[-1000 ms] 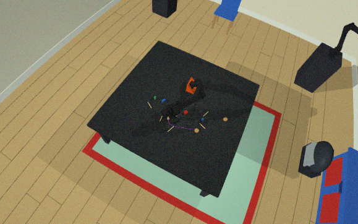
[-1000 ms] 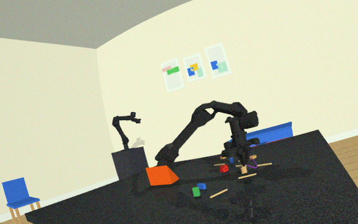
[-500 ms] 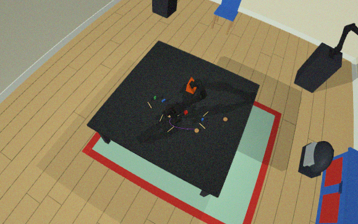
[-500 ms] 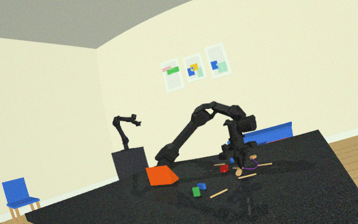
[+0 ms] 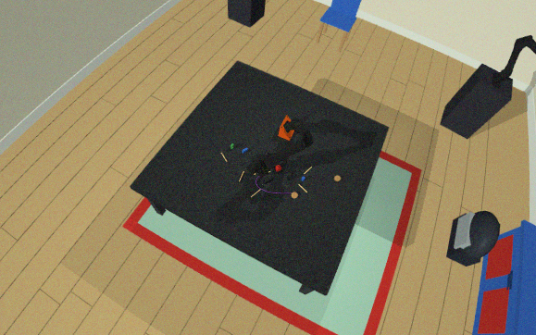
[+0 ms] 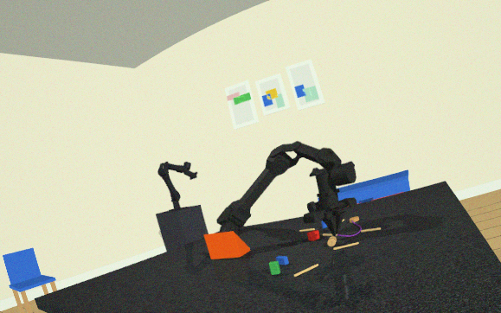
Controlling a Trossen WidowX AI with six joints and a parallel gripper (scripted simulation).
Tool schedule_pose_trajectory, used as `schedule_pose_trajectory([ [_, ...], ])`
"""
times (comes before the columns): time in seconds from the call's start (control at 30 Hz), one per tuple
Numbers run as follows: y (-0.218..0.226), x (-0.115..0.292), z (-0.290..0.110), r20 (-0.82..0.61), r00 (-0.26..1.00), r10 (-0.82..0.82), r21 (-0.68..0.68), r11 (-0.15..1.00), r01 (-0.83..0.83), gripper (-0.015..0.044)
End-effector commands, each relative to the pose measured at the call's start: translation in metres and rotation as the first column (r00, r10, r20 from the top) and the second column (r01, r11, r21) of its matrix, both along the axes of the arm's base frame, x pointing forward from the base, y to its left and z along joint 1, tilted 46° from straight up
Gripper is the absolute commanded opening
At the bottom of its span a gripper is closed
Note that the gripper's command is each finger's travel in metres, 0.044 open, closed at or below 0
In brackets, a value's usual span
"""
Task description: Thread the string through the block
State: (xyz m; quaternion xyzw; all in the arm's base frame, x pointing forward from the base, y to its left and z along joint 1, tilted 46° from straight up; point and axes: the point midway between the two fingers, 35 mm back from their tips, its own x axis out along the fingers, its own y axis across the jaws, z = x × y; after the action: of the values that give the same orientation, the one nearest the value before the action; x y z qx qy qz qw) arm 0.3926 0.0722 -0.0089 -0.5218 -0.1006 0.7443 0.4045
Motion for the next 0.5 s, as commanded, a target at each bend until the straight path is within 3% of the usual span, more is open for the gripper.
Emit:
schedule_pose_trajectory([
  [0.0, 0.002, -0.005, 0.003, -0.002, 1.0, -0.004, 0.003, 1.0, 0.004, 0.0],
  [0.47, 0.008, -0.021, 0.008, -0.004, 1.0, 0.001, 0.003, 1.0, -0.001, 0.0],
])
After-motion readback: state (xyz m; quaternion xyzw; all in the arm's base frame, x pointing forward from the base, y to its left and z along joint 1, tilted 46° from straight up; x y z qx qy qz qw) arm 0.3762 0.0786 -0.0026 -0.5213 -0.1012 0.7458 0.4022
